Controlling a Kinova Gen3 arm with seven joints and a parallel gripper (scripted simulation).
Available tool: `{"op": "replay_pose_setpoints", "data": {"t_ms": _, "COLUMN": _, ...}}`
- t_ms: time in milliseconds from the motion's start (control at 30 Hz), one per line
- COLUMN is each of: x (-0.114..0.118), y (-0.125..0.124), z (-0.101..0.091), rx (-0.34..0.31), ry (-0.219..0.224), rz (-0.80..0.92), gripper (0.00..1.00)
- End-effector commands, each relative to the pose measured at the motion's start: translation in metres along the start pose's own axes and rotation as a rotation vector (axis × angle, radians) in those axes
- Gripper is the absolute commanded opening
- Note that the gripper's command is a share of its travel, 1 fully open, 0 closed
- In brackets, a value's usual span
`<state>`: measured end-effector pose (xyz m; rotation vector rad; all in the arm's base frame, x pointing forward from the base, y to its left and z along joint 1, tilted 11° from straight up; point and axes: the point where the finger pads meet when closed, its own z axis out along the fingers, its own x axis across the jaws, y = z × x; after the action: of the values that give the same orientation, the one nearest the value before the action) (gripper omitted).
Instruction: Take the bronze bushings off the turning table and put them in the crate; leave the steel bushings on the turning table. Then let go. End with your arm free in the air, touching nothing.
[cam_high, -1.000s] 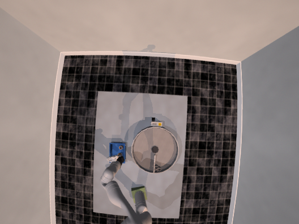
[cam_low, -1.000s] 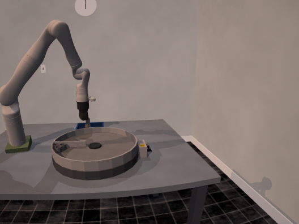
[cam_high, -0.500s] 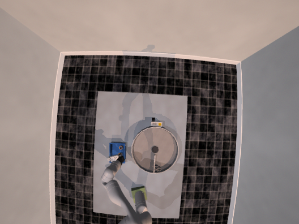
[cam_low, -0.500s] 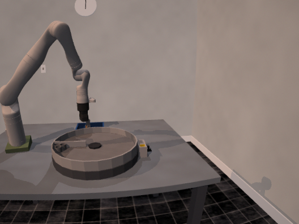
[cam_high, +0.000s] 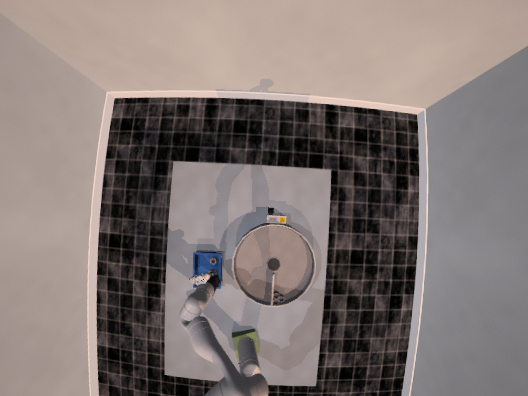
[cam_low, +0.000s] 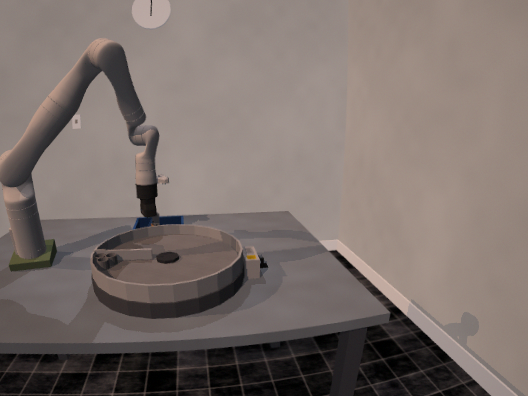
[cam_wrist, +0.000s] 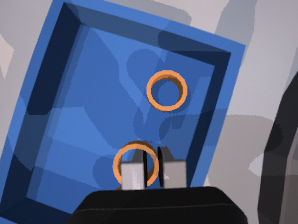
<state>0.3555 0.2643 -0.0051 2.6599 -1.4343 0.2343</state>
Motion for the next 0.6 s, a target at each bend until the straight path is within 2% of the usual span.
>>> {"op": "replay_pose_setpoints", "data": {"t_ms": 0, "x": -0.0004, "y": -0.0003, "z": -0.0002, "rx": 0.001, "ry": 0.000, "rz": -0.001, "gripper": 0.00}}
{"op": "replay_pose_setpoints", "data": {"t_ms": 567, "x": -0.0004, "y": -0.0003, "z": 0.0083, "rx": 0.001, "ry": 0.000, "rz": -0.001, "gripper": 0.00}}
